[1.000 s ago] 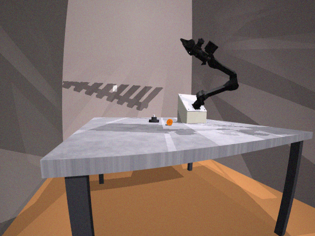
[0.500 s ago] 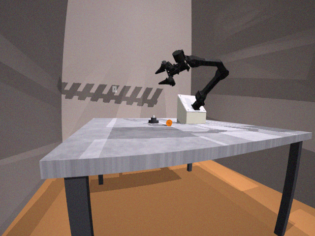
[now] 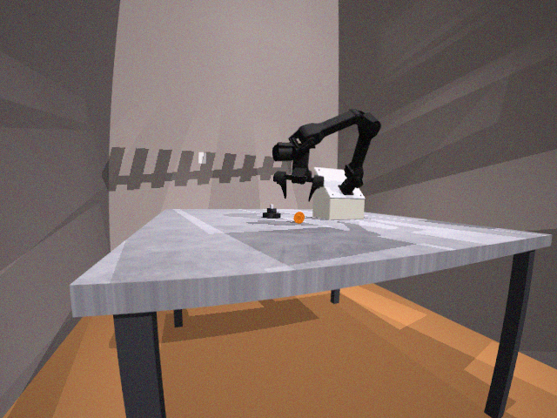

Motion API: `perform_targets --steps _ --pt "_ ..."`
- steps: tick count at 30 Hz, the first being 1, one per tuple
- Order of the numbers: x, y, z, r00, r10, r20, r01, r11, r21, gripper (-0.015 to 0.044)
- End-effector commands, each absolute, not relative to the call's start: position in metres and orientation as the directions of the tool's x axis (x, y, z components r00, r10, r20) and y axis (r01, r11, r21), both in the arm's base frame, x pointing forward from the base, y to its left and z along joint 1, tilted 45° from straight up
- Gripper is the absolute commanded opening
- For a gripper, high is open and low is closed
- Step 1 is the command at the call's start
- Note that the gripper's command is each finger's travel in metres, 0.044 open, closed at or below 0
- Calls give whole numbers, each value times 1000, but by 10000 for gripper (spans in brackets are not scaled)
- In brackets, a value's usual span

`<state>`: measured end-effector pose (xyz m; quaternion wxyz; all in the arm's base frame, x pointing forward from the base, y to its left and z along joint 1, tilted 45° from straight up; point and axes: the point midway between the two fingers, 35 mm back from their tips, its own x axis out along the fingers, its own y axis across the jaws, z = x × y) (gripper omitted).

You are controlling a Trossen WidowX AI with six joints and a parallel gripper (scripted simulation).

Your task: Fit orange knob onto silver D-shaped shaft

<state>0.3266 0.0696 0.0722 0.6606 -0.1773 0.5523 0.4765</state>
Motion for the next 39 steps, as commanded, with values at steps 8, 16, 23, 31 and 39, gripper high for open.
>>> perform_targets --steps 8,16,23,31,39 --pt "320 80 66 -131 471 -873 -847 405 346 440" --pt "321 96 51 -131 472 -872 -847 404 346 440" --pt "322 103 44 -131 472 -872 -847 404 346 440" --pt "322 112 34 -131 472 -872 -847 404 346 440" --pt "323 121 25 -131 473 -871 -846 404 347 440"
